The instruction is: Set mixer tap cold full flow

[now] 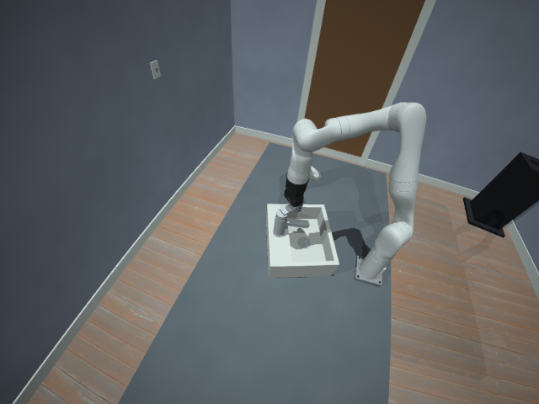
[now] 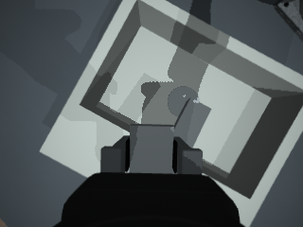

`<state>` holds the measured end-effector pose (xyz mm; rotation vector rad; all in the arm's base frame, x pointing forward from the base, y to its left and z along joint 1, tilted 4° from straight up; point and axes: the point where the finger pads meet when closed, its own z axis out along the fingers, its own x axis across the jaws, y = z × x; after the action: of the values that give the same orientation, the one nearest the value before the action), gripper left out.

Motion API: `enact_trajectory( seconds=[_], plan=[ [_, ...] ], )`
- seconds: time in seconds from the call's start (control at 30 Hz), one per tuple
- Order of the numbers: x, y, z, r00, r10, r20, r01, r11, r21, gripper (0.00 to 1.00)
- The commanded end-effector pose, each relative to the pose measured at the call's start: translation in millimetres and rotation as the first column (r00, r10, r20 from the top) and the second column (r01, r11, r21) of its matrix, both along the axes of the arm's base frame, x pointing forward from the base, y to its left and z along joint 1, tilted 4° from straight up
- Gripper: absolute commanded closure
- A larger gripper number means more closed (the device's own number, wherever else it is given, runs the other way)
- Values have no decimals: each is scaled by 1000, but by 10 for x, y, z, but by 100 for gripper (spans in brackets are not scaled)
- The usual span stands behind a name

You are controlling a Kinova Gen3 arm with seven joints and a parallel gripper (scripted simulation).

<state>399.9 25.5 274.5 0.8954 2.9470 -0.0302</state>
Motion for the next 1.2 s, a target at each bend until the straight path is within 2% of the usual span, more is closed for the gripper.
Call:
enact_trajectory(
  seconds=[0.0, 0.4, 1.17],
  plan=[
    [10, -3, 6, 1000, 15, 0, -15, 1000, 0, 100],
    [42, -23, 9, 998, 70, -2, -70, 998, -3, 100],
    [44, -24, 9, 997, 74, -2, -74, 997, -3, 100]
  ],
)
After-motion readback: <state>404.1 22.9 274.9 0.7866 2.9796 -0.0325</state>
